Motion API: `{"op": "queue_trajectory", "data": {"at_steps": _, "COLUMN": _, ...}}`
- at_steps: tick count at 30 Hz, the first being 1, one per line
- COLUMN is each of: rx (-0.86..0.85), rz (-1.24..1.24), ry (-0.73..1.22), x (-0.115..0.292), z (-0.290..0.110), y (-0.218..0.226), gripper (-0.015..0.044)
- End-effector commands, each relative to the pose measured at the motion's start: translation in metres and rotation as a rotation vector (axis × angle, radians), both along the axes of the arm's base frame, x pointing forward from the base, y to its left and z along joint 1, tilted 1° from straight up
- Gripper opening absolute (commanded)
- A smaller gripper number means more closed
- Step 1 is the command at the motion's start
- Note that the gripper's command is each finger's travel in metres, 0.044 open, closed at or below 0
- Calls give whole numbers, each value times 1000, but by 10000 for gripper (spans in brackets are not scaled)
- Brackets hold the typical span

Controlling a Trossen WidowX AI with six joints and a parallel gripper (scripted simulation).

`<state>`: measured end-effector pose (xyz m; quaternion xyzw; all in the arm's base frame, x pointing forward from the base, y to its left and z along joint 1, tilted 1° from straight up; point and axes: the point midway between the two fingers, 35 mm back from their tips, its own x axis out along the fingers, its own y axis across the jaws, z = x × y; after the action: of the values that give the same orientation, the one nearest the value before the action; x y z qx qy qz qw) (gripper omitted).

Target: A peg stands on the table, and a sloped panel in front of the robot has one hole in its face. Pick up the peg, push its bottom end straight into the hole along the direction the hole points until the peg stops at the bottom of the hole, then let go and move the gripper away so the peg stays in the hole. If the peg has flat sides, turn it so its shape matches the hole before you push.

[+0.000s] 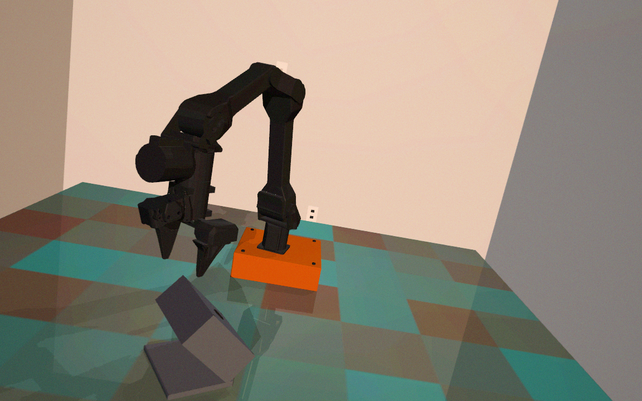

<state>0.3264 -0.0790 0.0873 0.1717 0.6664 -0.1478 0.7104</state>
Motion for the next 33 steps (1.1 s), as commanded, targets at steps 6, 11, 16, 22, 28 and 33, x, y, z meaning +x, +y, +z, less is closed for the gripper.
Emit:
{"op": "queue_trajectory", "data": {"at_steps": 6, "rx": -16, "rz": 48, "ry": 52, "x": -7, "z": -6, "y": 1, "gripper": 440}}
{"op": "queue_trajectory", "data": {"at_steps": 11, "rx": -16, "rz": 48, "ry": 52, "x": -6, "z": -11, "y": 1, "gripper": 440}}
{"op": "queue_trajectory", "data": {"at_steps": 16, "rx": -16, "rz": 48, "ry": 52, "x": -5, "z": -19, "y": 1, "gripper": 440}}
{"op": "queue_trajectory", "data": {"at_steps": 22, "rx": -16, "rz": 48, "ry": 52, "x": -5, "z": -29, "y": 1, "gripper": 440}}
{"op": "queue_trajectory", "data": {"at_steps": 28, "rx": -16, "rz": 48, "ry": 52, "x": -5, "z": -39, "y": 1, "gripper": 440}}
{"op": "queue_trajectory", "data": {"at_steps": 33, "rx": -16, "rz": 48, "ry": 52, "x": -5, "z": -47, "y": 1, "gripper": 440}}
